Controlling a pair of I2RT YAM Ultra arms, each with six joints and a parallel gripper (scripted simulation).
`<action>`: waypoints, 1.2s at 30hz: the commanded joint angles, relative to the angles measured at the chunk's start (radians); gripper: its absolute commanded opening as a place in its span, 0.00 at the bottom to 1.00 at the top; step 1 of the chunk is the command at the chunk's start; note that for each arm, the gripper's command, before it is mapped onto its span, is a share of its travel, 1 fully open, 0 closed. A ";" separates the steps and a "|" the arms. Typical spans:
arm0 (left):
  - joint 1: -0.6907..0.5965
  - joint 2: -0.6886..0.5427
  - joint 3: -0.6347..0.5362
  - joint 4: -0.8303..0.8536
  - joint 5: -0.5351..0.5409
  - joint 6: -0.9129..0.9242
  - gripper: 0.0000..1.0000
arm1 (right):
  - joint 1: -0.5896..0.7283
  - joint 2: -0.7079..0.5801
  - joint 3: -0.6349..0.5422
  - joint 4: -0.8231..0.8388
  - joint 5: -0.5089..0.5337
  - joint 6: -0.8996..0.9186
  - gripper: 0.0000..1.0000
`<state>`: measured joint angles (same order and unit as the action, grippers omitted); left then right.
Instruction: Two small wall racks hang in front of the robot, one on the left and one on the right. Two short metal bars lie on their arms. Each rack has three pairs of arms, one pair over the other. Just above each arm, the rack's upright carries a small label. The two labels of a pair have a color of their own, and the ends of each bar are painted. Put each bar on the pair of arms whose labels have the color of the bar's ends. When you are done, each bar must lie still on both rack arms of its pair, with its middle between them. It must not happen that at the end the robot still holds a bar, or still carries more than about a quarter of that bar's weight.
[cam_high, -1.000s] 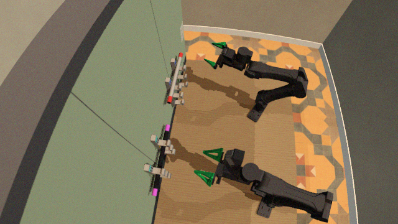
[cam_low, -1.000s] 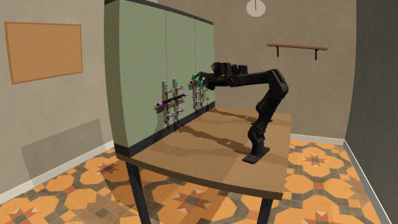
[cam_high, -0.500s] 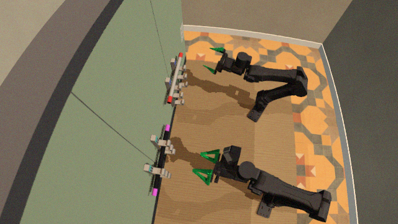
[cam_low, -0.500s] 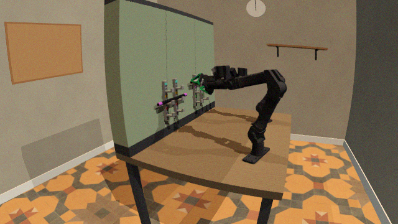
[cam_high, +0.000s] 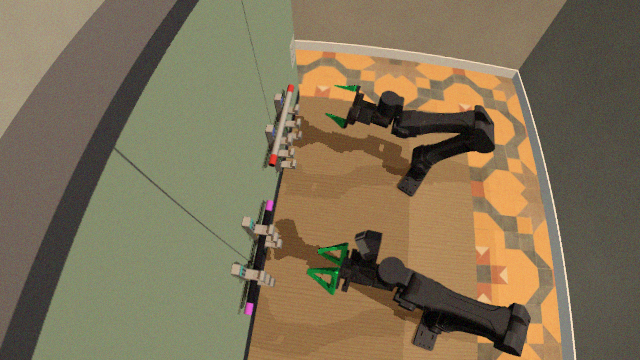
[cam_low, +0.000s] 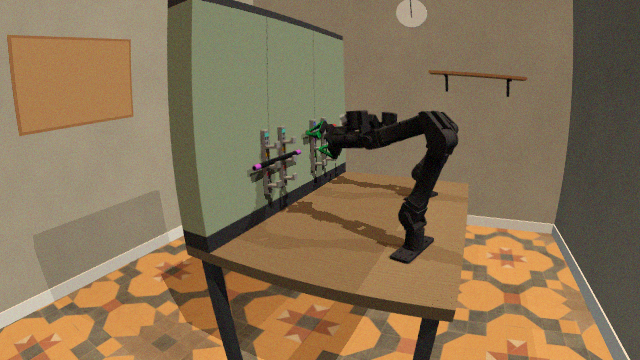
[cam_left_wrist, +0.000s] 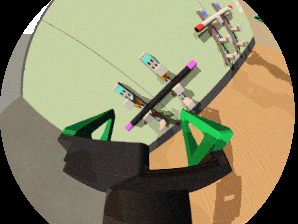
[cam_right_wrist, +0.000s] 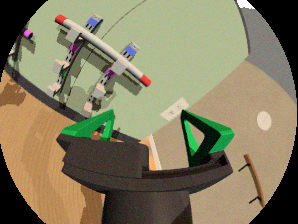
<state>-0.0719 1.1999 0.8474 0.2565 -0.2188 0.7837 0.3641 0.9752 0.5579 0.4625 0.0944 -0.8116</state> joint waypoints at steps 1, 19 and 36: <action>-0.013 0.014 -0.011 0.051 -0.027 0.066 1.00 | 0.025 -0.017 -0.017 0.052 0.009 -0.065 1.00; -0.032 0.083 -0.061 0.179 -0.088 0.284 1.00 | 0.114 0.013 -0.079 0.131 0.018 -0.287 1.00; -0.045 0.163 -0.104 0.319 -0.138 0.486 1.00 | 0.201 0.059 -0.115 0.187 0.037 -0.485 1.00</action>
<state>-0.1059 1.3499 0.7525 0.5213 -0.3370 1.2171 0.5449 1.0195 0.4507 0.6121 0.1184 -1.2503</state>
